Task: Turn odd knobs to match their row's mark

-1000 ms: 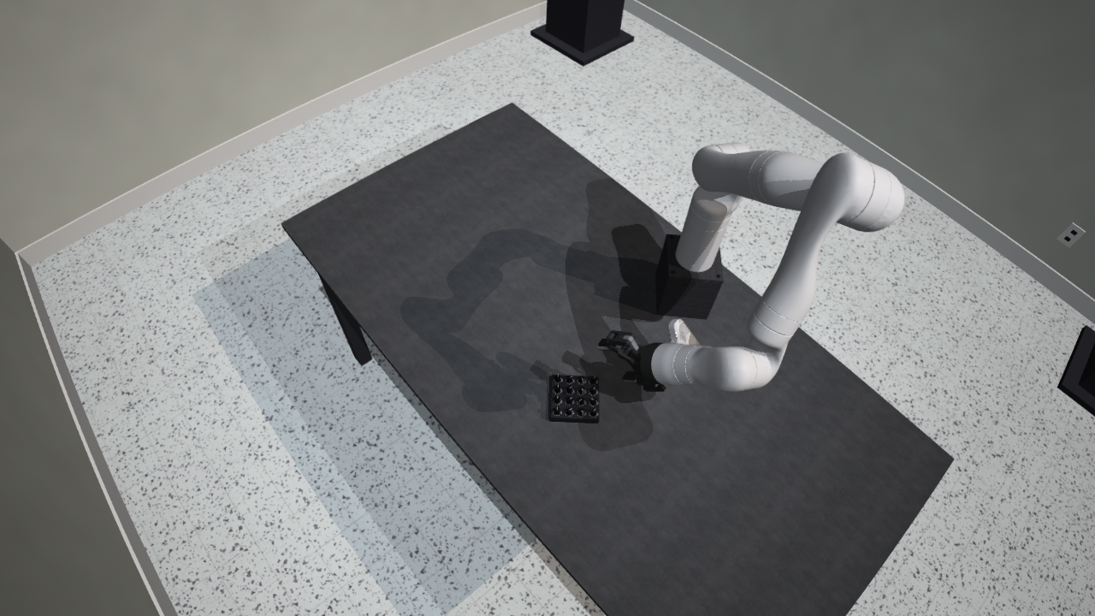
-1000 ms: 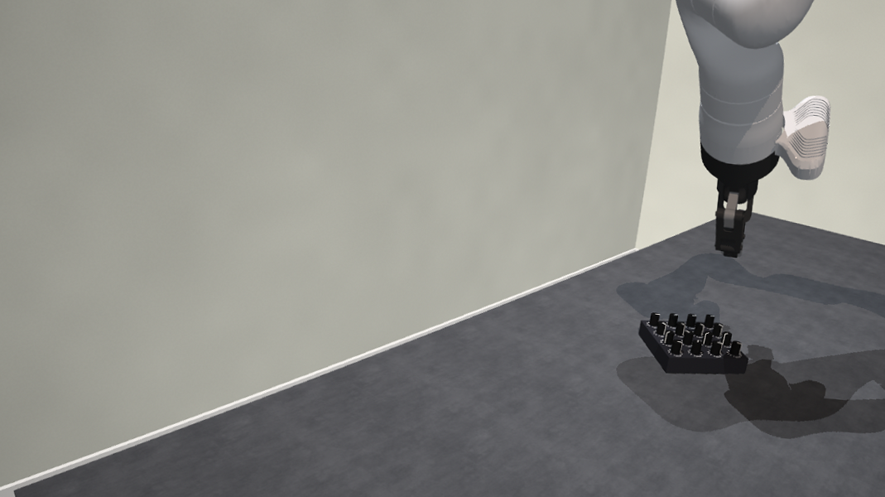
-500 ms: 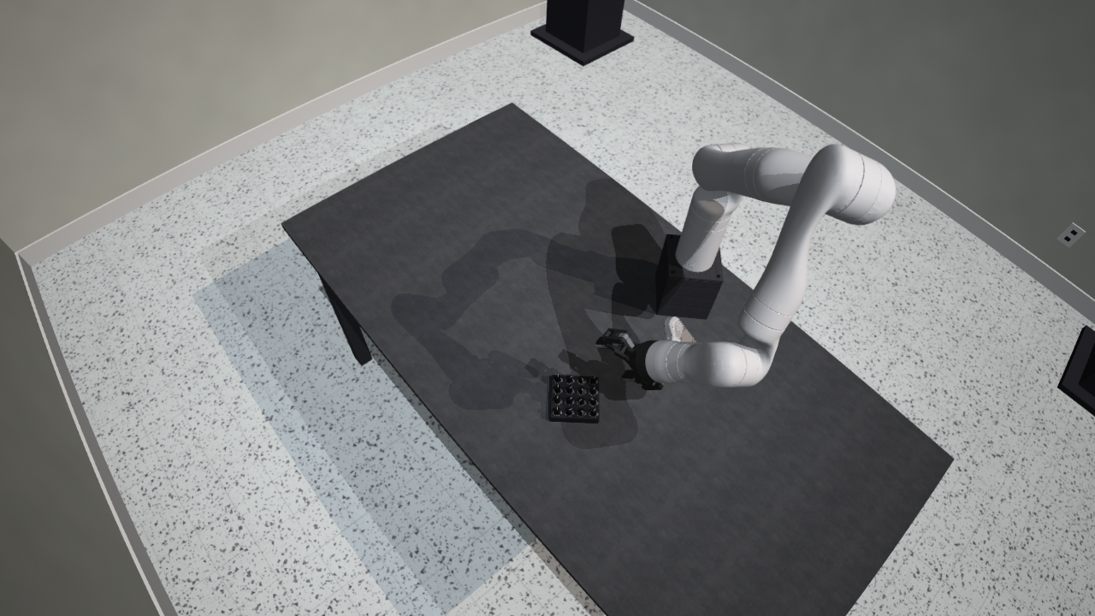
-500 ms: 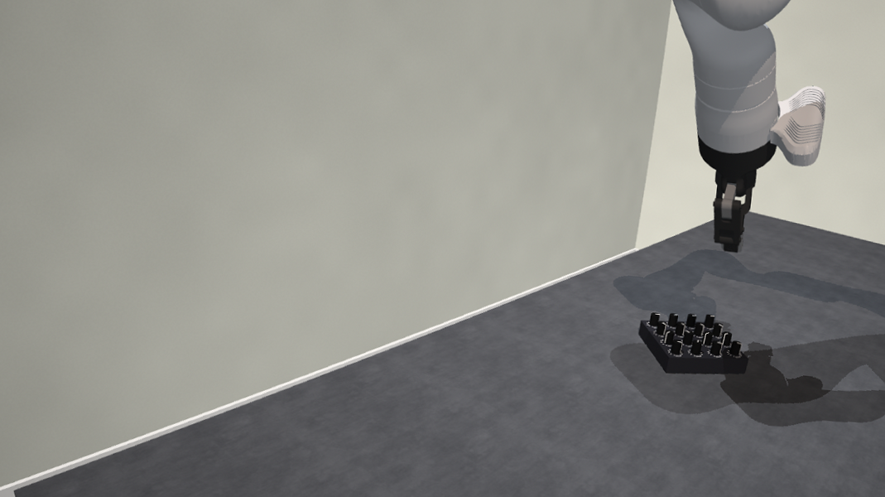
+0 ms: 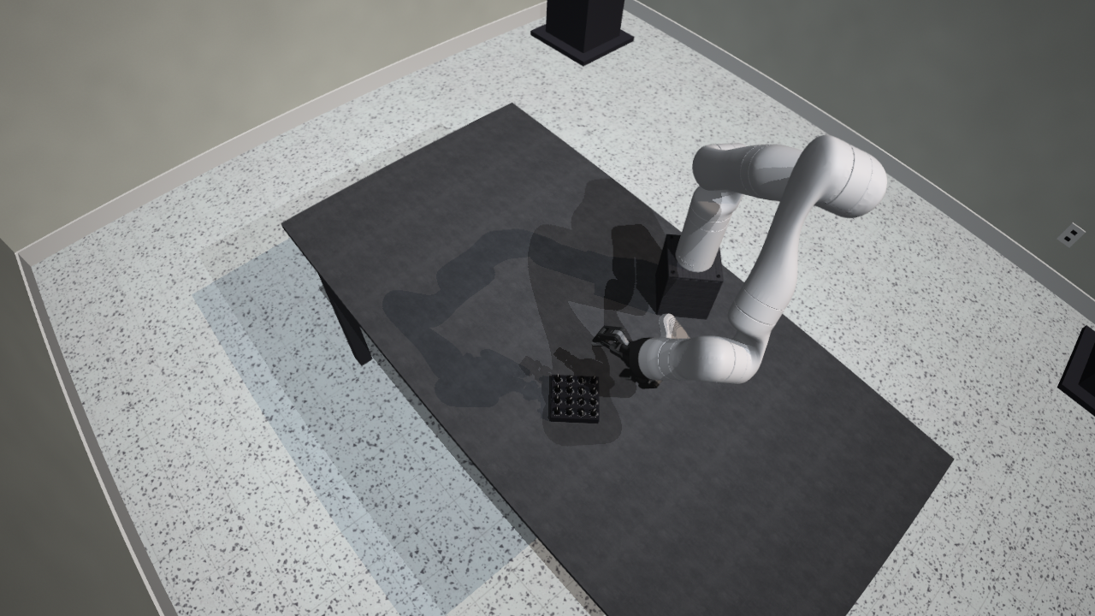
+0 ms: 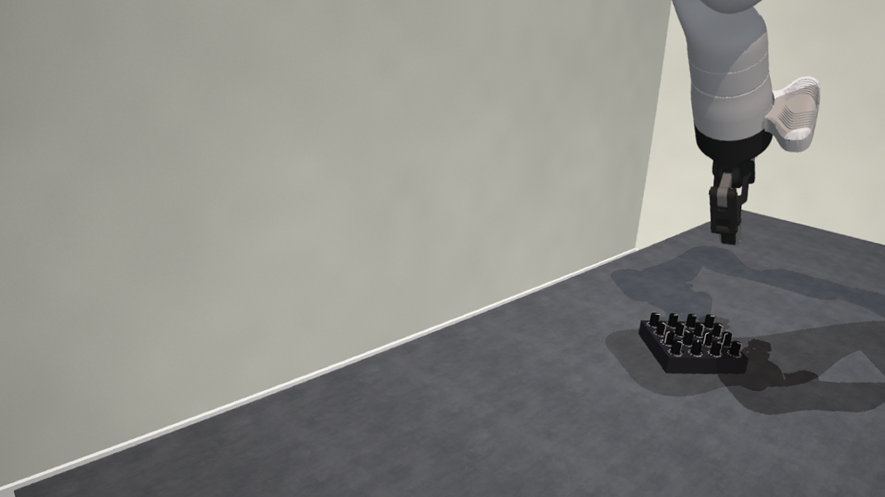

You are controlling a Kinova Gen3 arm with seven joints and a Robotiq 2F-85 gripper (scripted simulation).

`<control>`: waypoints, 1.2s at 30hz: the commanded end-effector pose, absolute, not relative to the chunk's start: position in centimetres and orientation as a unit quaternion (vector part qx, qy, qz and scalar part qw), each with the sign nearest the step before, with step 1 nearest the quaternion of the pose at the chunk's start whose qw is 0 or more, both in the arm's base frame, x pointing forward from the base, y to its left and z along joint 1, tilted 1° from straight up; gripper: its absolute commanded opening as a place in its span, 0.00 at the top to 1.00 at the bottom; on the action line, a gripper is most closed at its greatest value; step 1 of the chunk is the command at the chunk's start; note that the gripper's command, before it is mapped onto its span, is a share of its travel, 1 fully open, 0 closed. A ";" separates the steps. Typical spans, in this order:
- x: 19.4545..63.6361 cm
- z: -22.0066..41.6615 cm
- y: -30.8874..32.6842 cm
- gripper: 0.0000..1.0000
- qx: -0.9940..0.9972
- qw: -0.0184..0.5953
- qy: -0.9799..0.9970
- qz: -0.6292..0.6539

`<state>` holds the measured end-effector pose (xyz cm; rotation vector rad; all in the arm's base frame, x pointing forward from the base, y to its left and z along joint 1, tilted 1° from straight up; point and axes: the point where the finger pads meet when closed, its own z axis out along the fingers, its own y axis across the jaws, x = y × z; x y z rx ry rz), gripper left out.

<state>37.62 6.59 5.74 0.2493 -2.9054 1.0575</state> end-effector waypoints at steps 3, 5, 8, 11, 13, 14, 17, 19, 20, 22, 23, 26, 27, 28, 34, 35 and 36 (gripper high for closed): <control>37.8 6.1 6.4 0.00 0.073 0.027 -0.942 0.326; 37.8 6.1 6.4 0.00 0.073 0.027 -0.942 0.326; 37.8 6.1 6.4 0.00 0.073 0.027 -0.942 0.326; 38.0 6.4 6.2 0.00 0.068 0.035 -0.947 0.312; 38.0 6.4 6.2 0.00 0.068 0.035 -0.947 0.312; 38.0 6.4 6.2 0.00 0.068 0.035 -0.947 0.312; 38.0 6.4 6.2 0.00 0.068 0.035 -0.947 0.312; 38.2 6.8 6.0 0.00 0.062 0.042 -0.952 0.298; 38.2 6.8 6.0 0.00 0.062 0.042 -0.952 0.298; 38.2 6.8 6.0 0.00 0.062 0.042 -0.952 0.298; 38.2 6.8 6.0 0.00 0.062 0.042 -0.952 0.298; 38.4 7.1 5.8 0.00 0.057 0.048 -0.956 0.283; 38.4 7.1 5.8 0.00 0.057 0.048 -0.956 0.283; 38.4 7.1 5.8 0.00 0.057 0.048 -0.956 0.283; 38.4 7.1 5.8 0.00 0.057 0.048 -0.956 0.283; 38.6 7.5 5.6 0.00 0.051 0.053 -0.961 0.268; 38.6 7.5 5.6 0.00 0.051 0.053 -0.961 0.268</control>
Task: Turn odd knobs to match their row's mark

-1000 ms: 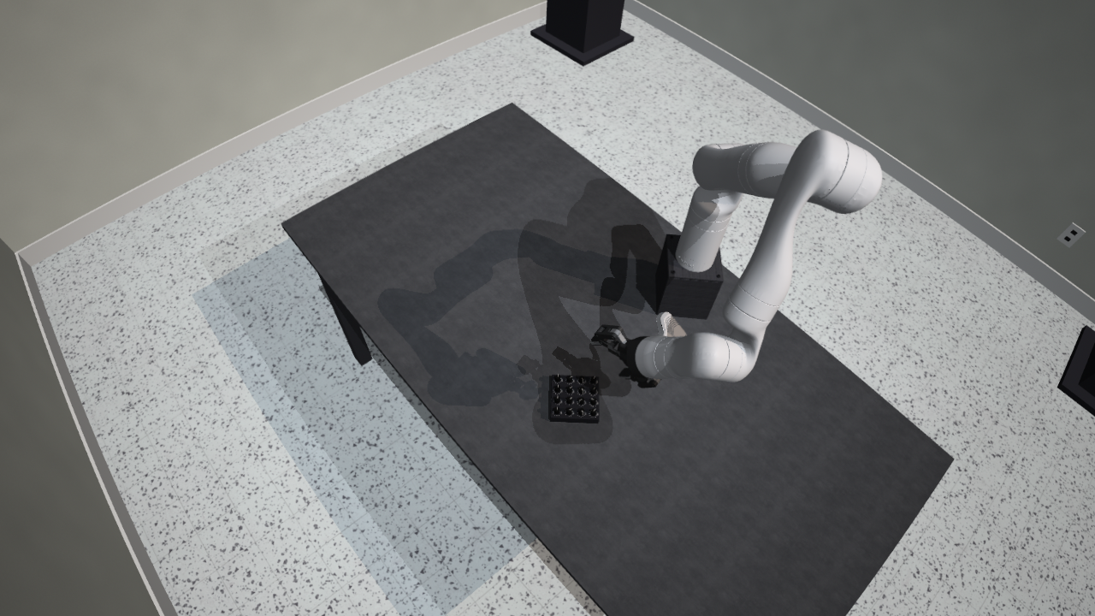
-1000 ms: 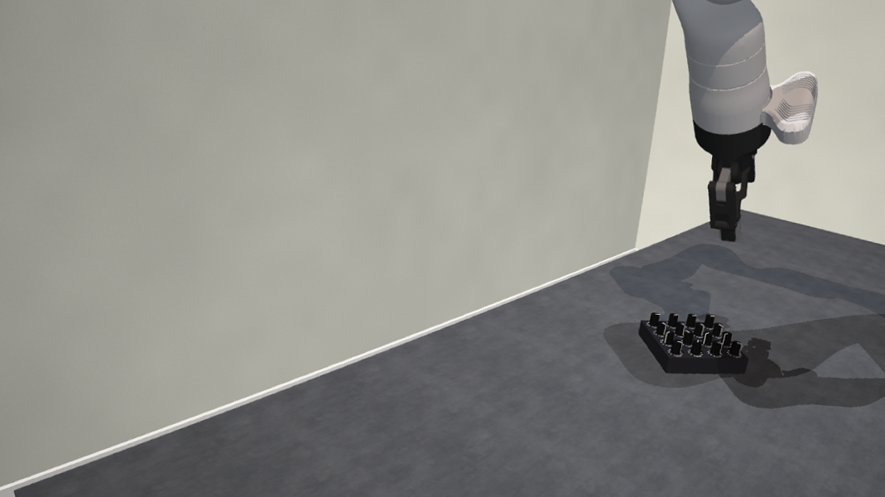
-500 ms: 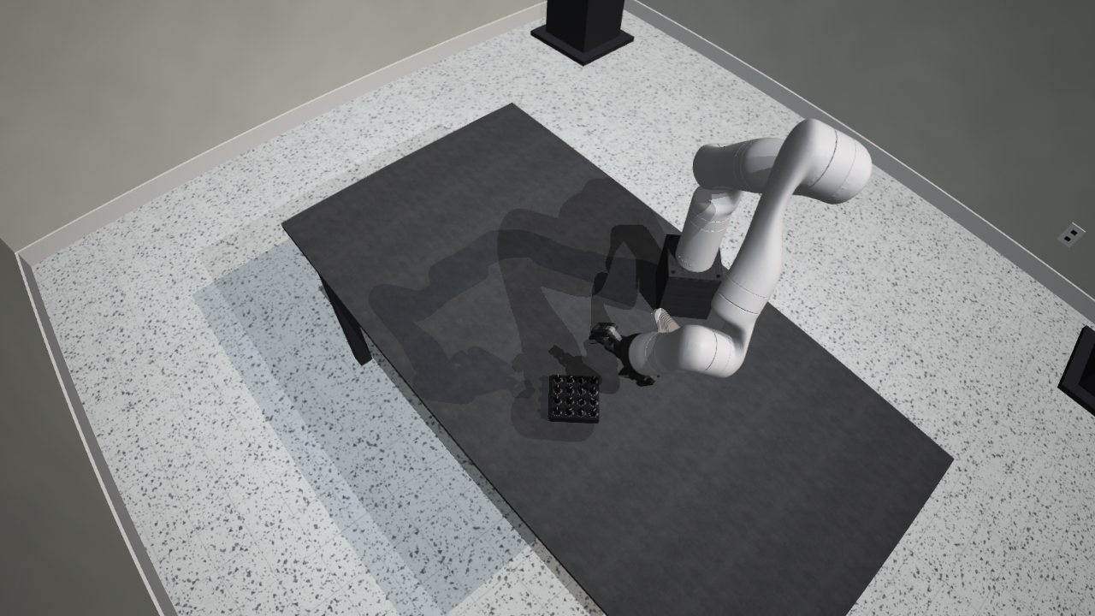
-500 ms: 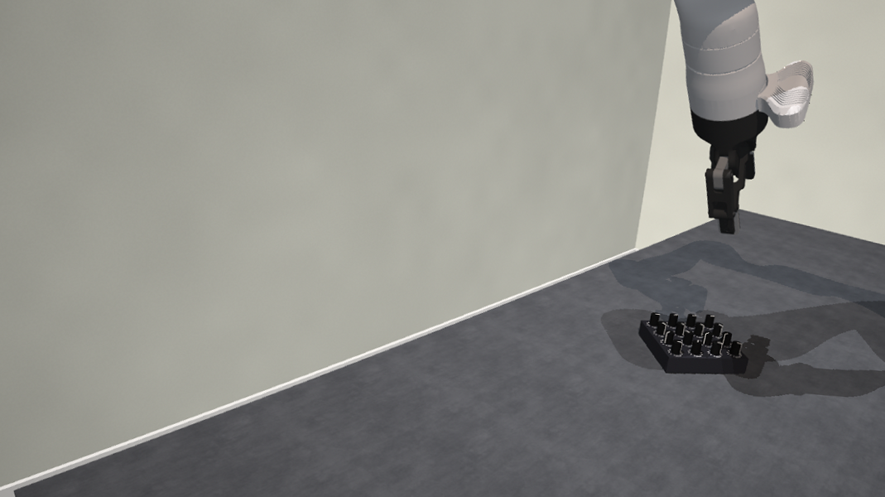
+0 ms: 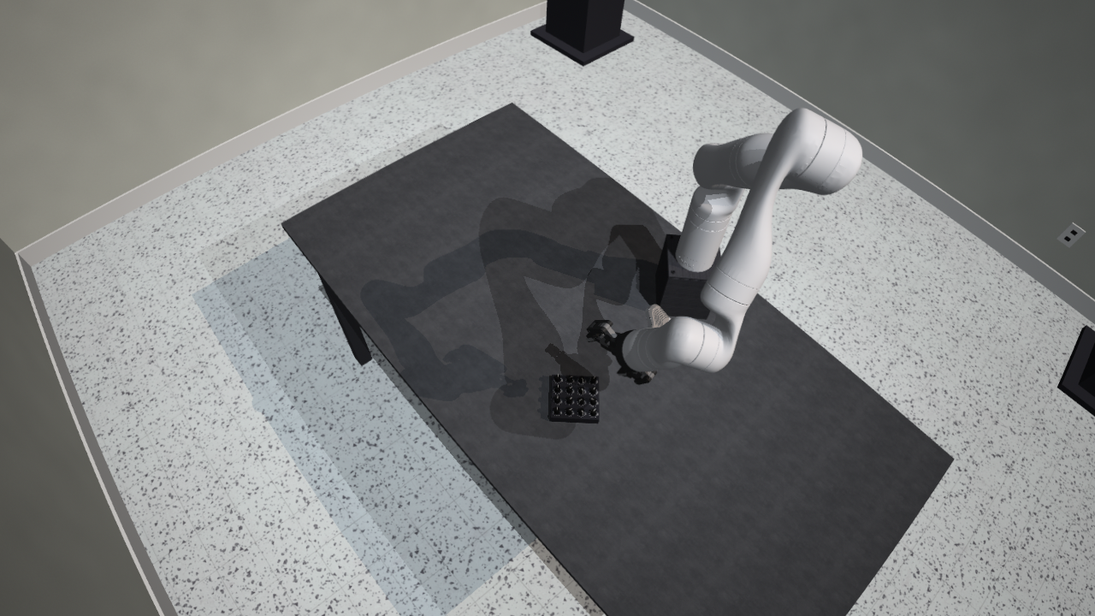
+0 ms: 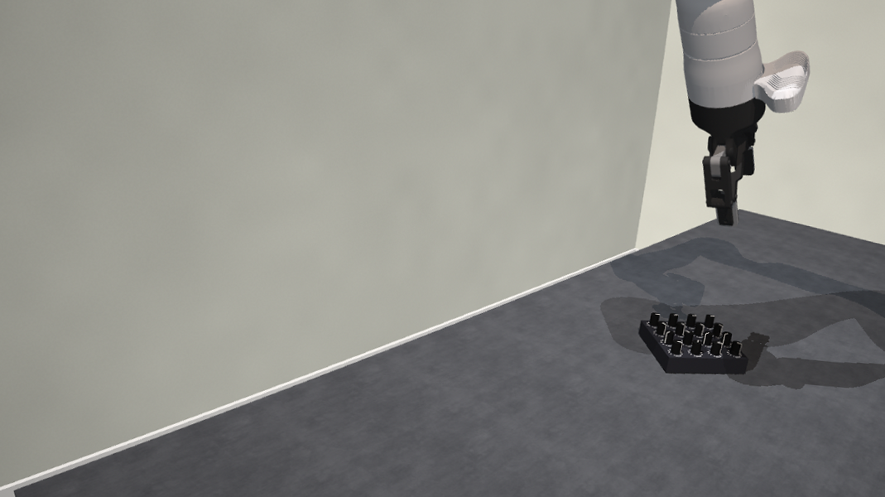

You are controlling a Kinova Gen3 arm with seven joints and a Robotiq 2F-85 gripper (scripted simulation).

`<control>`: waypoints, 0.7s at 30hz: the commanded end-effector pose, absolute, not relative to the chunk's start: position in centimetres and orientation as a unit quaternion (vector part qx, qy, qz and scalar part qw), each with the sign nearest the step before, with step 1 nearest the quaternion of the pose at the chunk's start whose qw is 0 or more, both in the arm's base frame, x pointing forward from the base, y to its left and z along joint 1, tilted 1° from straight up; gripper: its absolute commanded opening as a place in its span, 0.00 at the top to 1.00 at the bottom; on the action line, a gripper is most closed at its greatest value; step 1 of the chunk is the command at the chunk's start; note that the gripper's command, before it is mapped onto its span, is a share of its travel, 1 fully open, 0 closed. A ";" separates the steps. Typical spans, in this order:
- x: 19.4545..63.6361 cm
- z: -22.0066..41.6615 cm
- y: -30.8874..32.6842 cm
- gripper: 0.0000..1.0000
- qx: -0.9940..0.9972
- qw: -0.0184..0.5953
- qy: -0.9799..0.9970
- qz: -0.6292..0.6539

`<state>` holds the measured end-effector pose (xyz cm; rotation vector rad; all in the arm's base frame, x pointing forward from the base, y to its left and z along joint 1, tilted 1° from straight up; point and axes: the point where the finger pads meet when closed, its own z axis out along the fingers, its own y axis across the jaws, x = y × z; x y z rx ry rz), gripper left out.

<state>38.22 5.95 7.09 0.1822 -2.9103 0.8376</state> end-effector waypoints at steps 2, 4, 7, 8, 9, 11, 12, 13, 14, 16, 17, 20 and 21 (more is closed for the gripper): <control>38.6 7.5 5.6 0.00 0.051 0.053 -0.961 0.268; 38.6 7.5 5.6 0.00 0.051 0.053 -0.961 0.268; 38.9 7.9 5.4 0.00 0.046 0.057 -0.965 0.252; 38.9 7.9 5.4 0.00 0.046 0.057 -0.965 0.252; 38.9 7.9 5.4 0.00 0.046 0.057 -0.965 0.252; 38.9 7.9 5.4 0.00 0.046 0.057 -0.965 0.252; 38.9 7.9 5.4 0.00 0.046 0.057 -0.965 0.252; 38.9 7.9 5.4 0.00 0.046 0.057 -0.965 0.252; 38.9 7.9 5.4 0.00 0.046 0.057 -0.965 0.252; 39.1 8.4 5.2 0.00 0.041 0.061 -0.969 0.237; 39.1 8.4 5.2 0.00 0.041 0.061 -0.969 0.237; 39.1 8.4 5.2 0.00 0.041 0.061 -0.969 0.237; 39.1 8.4 5.2 0.00 0.041 0.061 -0.969 0.237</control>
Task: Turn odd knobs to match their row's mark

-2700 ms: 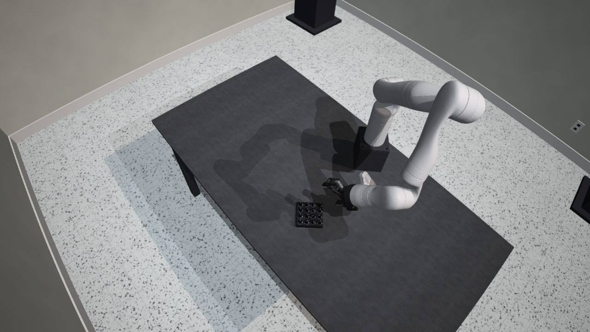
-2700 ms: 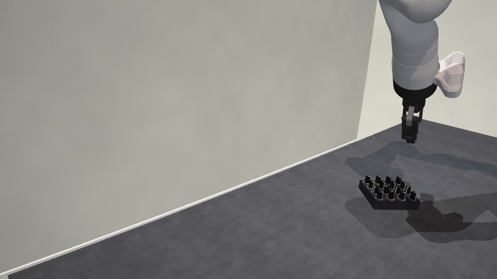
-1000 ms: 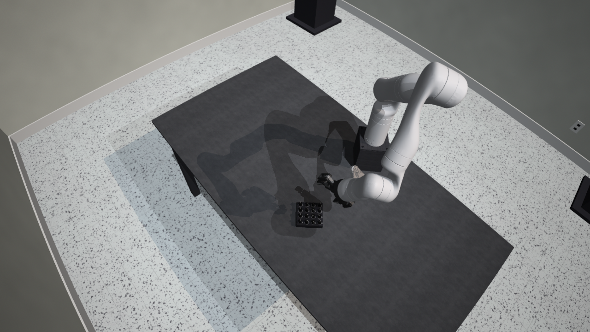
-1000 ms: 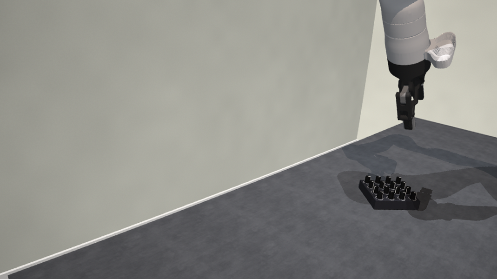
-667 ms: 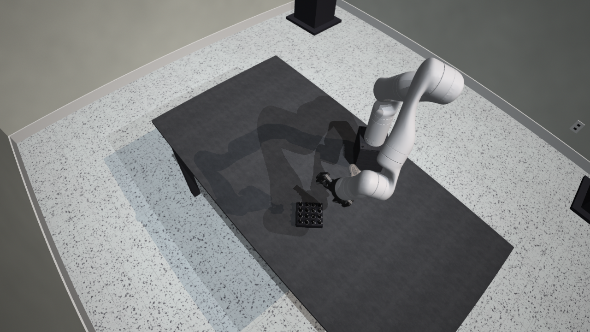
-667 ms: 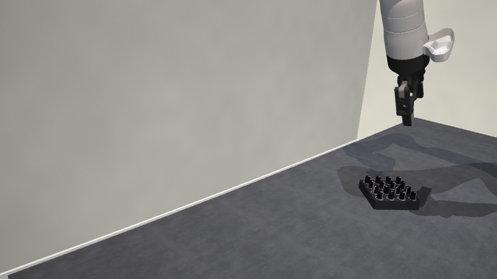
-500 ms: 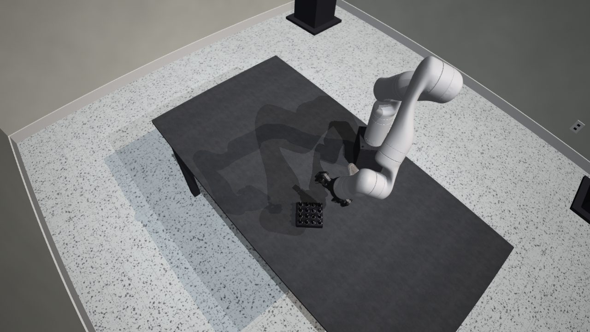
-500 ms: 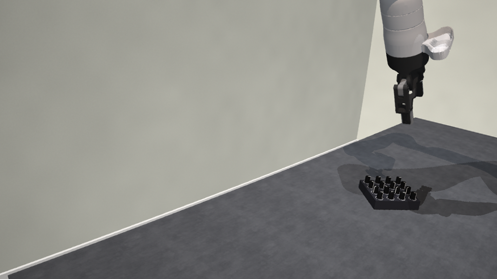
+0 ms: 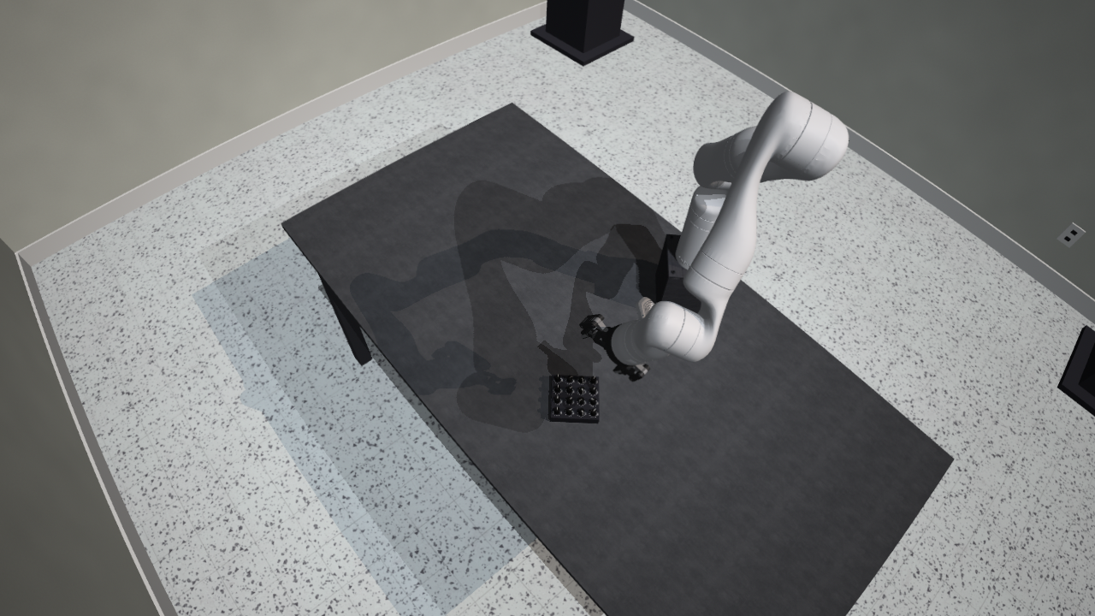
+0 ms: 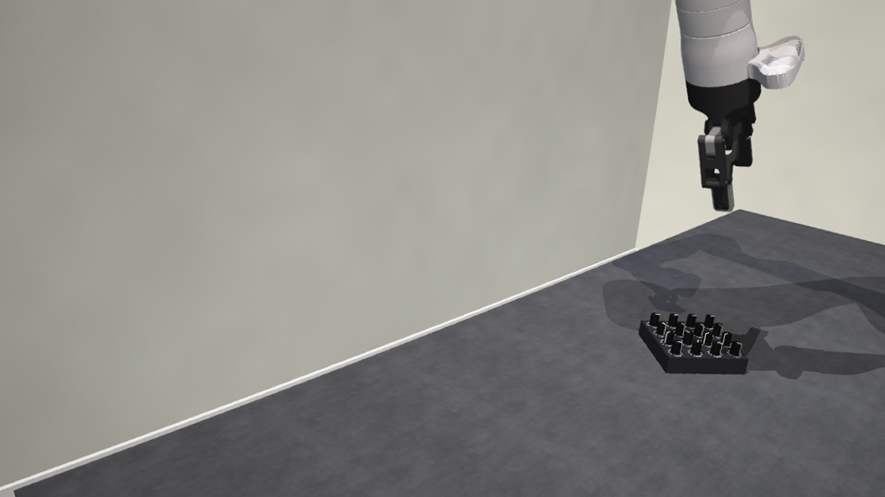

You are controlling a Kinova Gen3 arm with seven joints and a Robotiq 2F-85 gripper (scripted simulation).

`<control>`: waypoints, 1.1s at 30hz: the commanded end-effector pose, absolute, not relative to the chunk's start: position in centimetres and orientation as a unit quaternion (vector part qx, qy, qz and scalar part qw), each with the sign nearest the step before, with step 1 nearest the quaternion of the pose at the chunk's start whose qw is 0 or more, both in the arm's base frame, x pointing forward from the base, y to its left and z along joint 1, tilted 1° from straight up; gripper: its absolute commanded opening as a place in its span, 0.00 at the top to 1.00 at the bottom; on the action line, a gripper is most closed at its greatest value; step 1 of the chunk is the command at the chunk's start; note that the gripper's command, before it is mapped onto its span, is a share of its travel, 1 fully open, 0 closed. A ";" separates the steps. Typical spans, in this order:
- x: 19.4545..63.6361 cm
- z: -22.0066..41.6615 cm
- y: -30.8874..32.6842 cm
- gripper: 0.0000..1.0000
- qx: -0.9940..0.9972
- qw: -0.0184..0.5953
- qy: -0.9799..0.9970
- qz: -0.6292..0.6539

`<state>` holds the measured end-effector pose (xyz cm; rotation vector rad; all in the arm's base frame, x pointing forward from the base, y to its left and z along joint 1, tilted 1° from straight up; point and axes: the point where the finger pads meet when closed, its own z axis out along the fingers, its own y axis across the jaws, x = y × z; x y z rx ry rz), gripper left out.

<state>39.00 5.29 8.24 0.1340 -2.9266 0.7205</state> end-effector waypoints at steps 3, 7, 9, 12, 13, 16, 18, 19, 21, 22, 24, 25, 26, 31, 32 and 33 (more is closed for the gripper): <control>39.4 8.9 5.0 0.00 0.037 0.064 -0.973 0.221; 39.4 8.9 5.0 0.00 0.037 0.064 -0.973 0.221; 39.4 8.9 5.0 0.00 0.037 0.064 -0.973 0.221; 39.7 9.4 4.7 0.00 0.032 0.065 -0.976 0.205; 39.7 9.4 4.7 0.00 0.032 0.065 -0.976 0.205; 39.7 9.4 4.7 0.00 0.032 0.065 -0.976 0.205; 39.7 9.4 4.7 0.00 0.032 0.065 -0.976 0.205; 39.7 9.4 4.7 0.00 0.032 0.065 -0.976 0.205; 40.1 10.0 4.5 0.00 0.028 0.066 -0.979 0.188; 40.1 10.0 4.5 0.00 0.028 0.066 -0.979 0.188; 40.1 10.0 4.5 0.00 0.028 0.066 -0.979 0.188; 40.1 10.0 4.5 0.00 0.028 0.066 -0.979 0.188; 40.1 10.0 4.5 0.00 0.028 0.066 -0.979 0.188; 40.4 10.6 4.2 0.00 0.024 0.066 -0.983 0.172; 40.4 10.6 4.2 0.00 0.024 0.066 -0.983 0.172; 40.4 10.6 4.2 0.00 0.024 0.066 -0.983 0.172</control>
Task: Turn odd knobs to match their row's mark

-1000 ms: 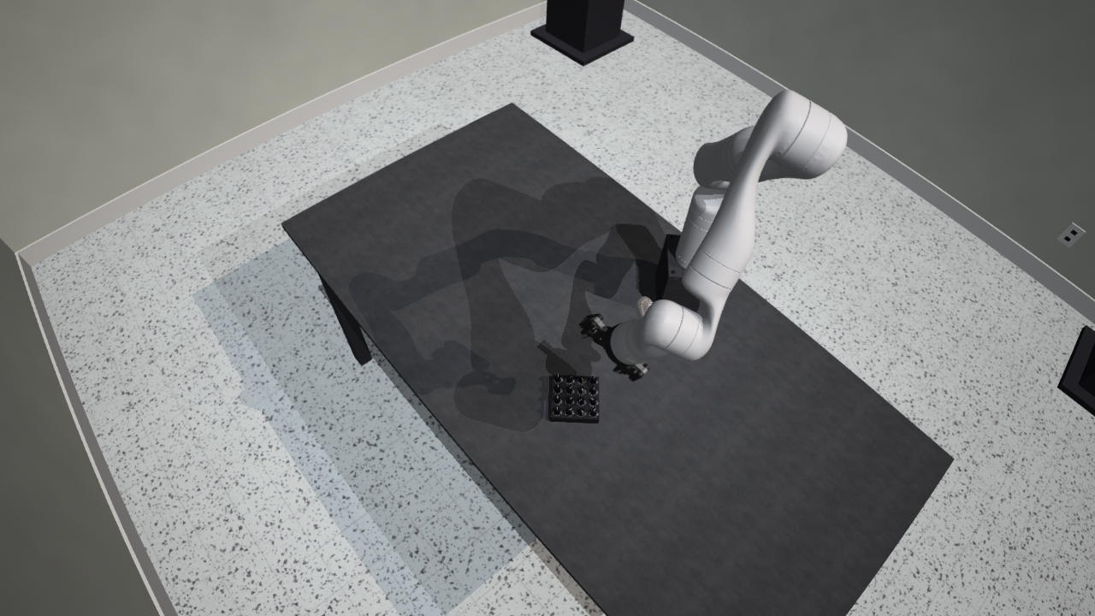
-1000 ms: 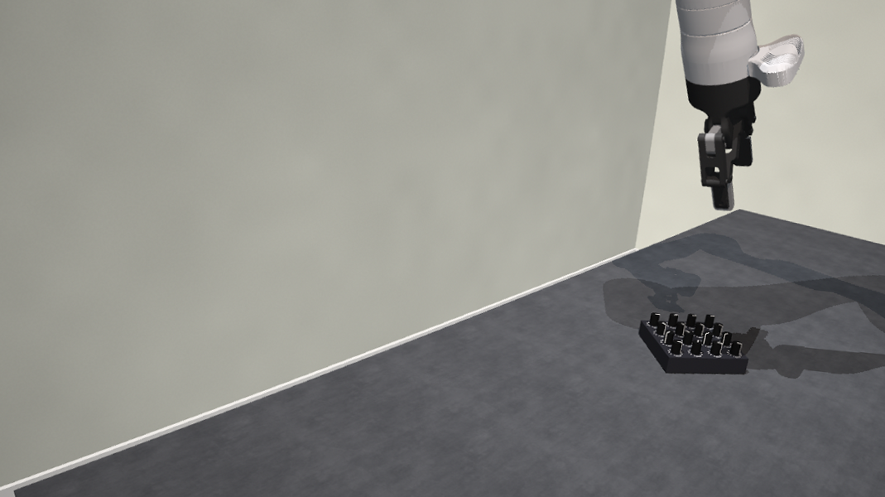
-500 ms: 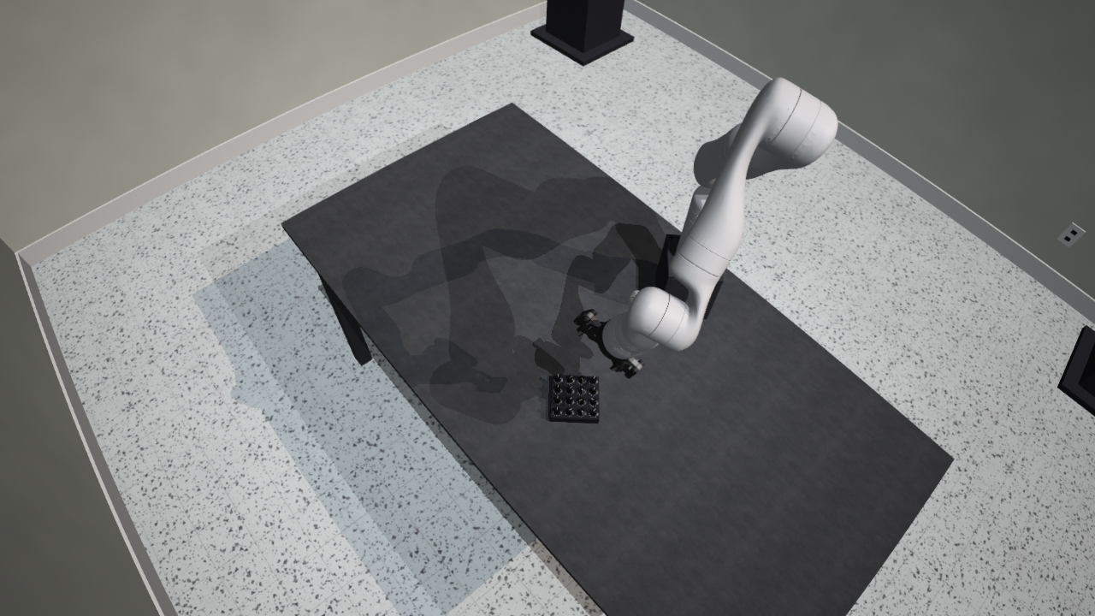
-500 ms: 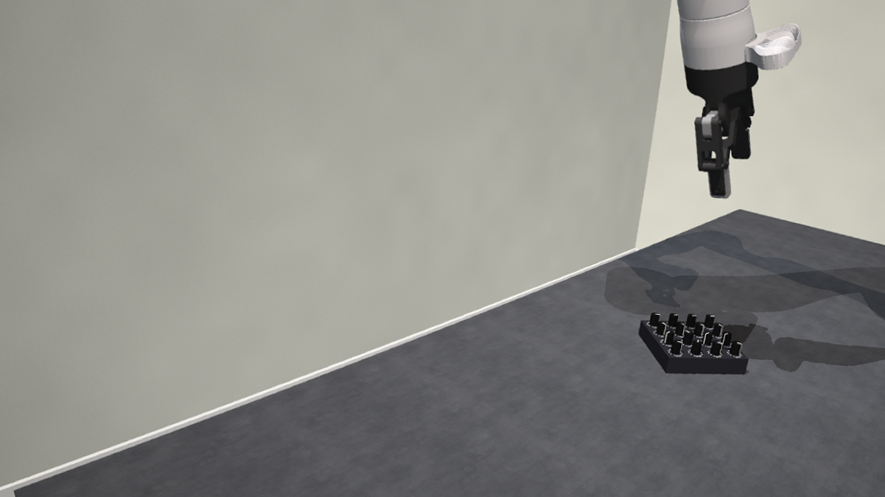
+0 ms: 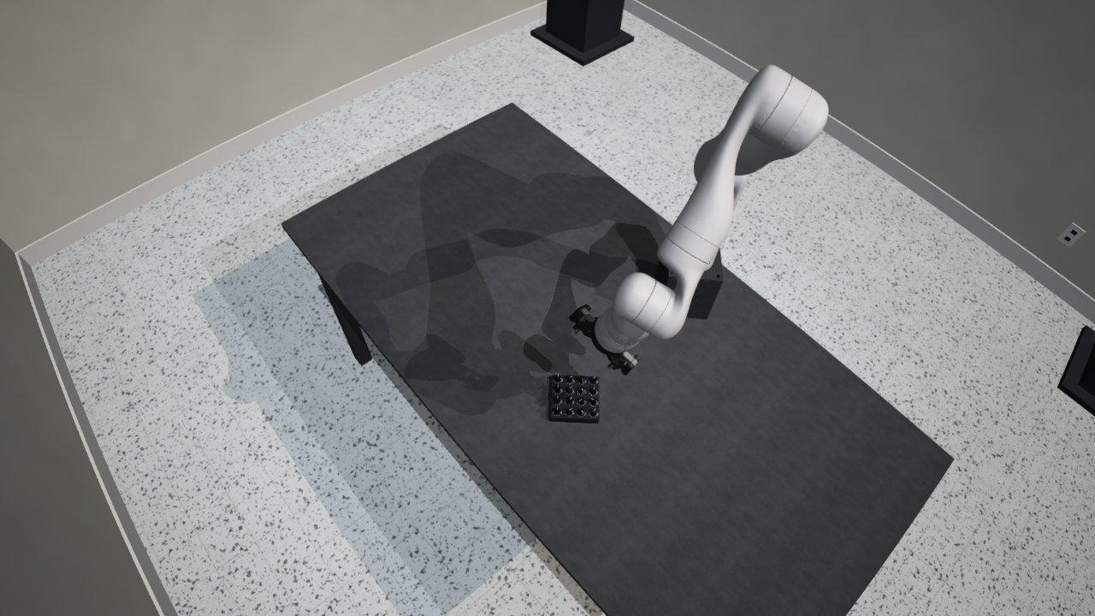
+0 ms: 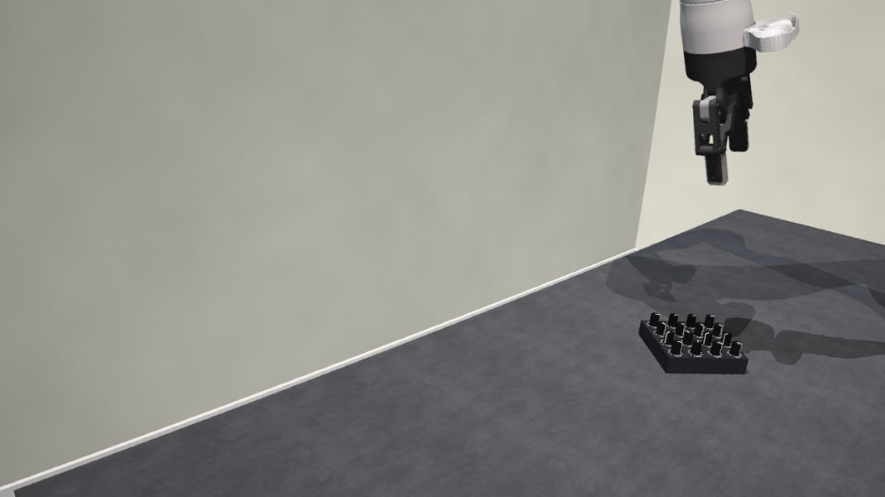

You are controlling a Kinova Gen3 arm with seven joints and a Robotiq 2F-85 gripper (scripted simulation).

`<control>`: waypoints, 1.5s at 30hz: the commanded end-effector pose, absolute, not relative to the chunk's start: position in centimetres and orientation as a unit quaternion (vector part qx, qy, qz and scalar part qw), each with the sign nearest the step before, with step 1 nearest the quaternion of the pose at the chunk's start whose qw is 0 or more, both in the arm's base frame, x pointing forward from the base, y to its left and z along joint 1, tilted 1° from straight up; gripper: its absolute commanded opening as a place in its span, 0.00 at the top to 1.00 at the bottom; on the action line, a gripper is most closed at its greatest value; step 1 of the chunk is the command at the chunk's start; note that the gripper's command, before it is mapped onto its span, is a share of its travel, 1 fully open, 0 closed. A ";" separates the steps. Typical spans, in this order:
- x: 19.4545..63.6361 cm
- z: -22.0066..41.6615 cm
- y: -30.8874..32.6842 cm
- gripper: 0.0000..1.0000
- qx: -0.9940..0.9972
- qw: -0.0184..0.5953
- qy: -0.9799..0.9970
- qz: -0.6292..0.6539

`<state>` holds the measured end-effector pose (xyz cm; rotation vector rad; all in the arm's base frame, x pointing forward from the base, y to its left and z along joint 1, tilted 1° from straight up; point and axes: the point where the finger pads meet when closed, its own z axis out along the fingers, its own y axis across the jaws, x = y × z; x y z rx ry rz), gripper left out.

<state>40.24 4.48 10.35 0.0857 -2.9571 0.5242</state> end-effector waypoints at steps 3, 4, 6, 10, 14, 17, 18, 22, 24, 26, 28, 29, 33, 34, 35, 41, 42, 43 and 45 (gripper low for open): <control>40.4 10.6 4.2 0.00 0.024 0.066 -0.983 0.172; 40.8 11.2 4.0 0.00 0.021 0.065 -0.985 0.156; 40.8 11.2 4.0 0.00 0.021 0.065 -0.985 0.156; 40.8 11.2 4.0 0.00 0.021 0.065 -0.985 0.156; 41.2 11.9 3.7 0.00 0.017 0.063 -0.988 0.139; 41.2 11.9 3.7 0.00 0.017 0.063 -0.988 0.139; 41.2 11.9 3.7 0.00 0.017 0.063 -0.988 0.139; 41.5 12.6 3.4 0.00 0.014 0.061 -0.990 0.123; 41.5 12.6 3.4 0.00 0.014 0.061 -0.990 0.123; 41.5 12.6 3.4 0.00 0.014 0.061 -0.990 0.123; 41.5 12.6 3.4 0.00 0.014 0.061 -0.990 0.123; 41.5 12.6 3.4 0.00 0.014 0.061 -0.990 0.123; 41.9 13.3 3.1 0.00 0.011 0.057 -0.993 0.107; 41.9 13.3 3.1 0.00 0.011 0.057 -0.993 0.107; 41.9 13.3 3.1 0.00 0.011 0.057 -0.993 0.107; 42.4 14.1 2.8 0.00 0.009 0.052 -0.994 0.092; 42.4 14.1 2.8 0.00 0.009 0.052 -0.994 0.092; 42.4 14.1 2.8 0.00 0.009 0.052 -0.994 0.092; 42.4 14.1 2.8 0.00 0.009 0.052 -0.994 0.092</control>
